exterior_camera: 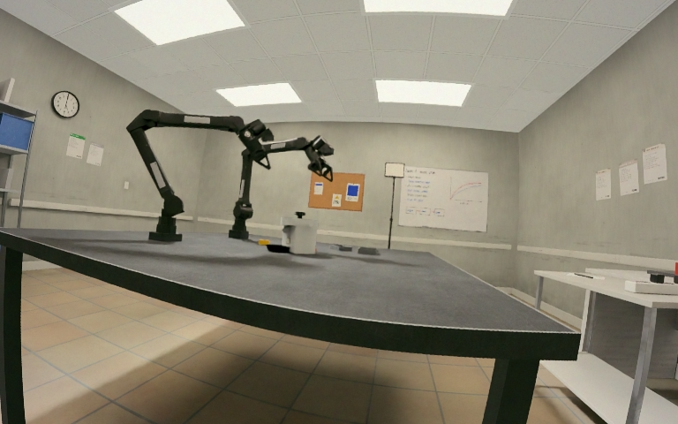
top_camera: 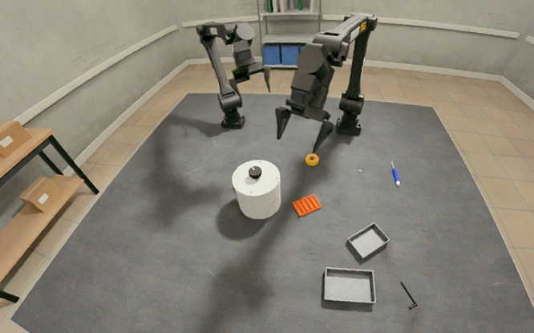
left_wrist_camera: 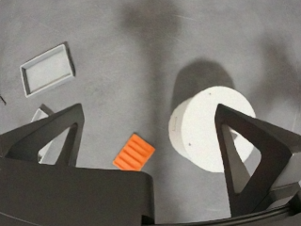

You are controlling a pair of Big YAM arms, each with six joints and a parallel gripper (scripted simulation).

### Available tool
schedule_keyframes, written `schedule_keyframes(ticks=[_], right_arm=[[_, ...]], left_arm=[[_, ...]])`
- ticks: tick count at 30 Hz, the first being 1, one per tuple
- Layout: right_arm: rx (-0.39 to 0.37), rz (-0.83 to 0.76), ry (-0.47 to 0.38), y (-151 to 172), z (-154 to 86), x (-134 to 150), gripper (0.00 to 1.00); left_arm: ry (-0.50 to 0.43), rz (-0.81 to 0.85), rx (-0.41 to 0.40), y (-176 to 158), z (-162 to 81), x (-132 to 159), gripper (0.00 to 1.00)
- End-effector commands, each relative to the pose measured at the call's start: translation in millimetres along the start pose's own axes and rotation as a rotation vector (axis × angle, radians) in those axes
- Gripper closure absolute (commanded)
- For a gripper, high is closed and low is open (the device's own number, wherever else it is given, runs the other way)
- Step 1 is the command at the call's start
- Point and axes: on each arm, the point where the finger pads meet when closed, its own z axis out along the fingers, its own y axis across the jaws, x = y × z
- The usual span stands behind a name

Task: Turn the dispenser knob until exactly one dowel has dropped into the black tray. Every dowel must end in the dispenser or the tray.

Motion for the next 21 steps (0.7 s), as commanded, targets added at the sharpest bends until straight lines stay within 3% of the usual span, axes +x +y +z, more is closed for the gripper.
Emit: schedule_keyframes(ticks=[1,9,11,13,16,21], right_arm=[[0.009,0.029,-0.145,-23.5,-11.7,-69.4,0.00],[0.060,0.090,-0.331,-103.9,-20.5,-136.6,0.00],[0.060,0.090,-0.331,-103.9,-20.5,-136.6,0.00],[0.077,0.104,-0.373,-125.4,-25.5,-149.0,0.00],[0.112,0.112,-0.443,-160.4,-36.6,-168.2,0.00],[0.172,0.110,-0.550,-217.0,-60.0,-193.4,0.00]], left_arm=[[-0.118,-0.016,-0.038,32.3,-32.9,-16.6,0.00],[-0.309,-0.045,-0.108,77.8,-72.1,-31.4,0.00],[-0.309,-0.045,-0.108,77.8,-72.1,-31.4,0.00],[-0.318,-0.046,-0.109,82.4,-60.7,-28.2,0.00],[-0.416,-0.063,-0.160,105.1,-97.8,-34.8,0.00],[-0.524,-0.072,-0.206,127.9,-126.9,-37.1,0.00]])
